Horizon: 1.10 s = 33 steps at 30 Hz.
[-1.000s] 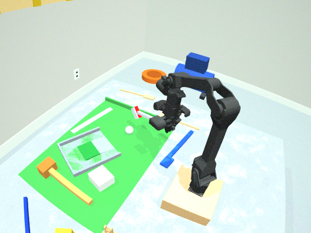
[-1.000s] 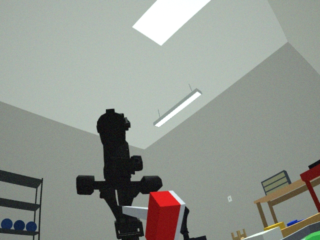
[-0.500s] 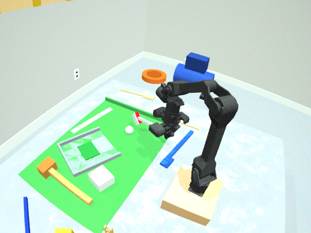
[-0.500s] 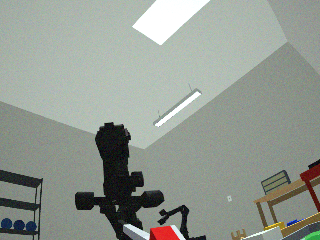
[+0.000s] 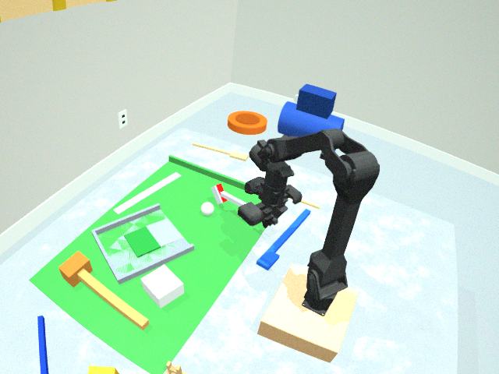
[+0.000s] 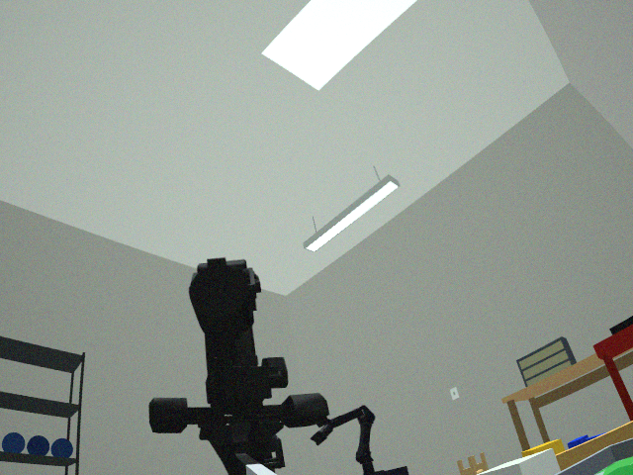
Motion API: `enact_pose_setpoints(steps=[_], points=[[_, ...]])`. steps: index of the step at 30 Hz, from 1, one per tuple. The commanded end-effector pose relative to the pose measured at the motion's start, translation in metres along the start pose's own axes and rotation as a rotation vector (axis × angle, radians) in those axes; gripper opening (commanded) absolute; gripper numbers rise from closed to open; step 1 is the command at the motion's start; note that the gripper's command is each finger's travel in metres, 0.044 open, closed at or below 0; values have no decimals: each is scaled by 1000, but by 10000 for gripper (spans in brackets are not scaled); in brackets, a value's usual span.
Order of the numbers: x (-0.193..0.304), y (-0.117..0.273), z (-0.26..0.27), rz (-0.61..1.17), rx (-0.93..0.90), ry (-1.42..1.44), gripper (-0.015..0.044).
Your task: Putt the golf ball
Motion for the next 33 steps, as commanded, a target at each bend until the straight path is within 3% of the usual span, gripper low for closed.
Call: enact_pose_setpoints(steps=[1,33], points=[[0,-8,-1,0,4,-3,0],[-7,-12,-30,0,7,-3,0]])
Point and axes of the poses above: the point midway between the two fingers, 35 mm back from their tips, its own y axis back along the fingers, its own z axis across the jaws, x = y × z, the point moved 2 cm from there along y, back along the fingers, and after that the axes turned 15 degrees about -y, right-handed, at the moved point
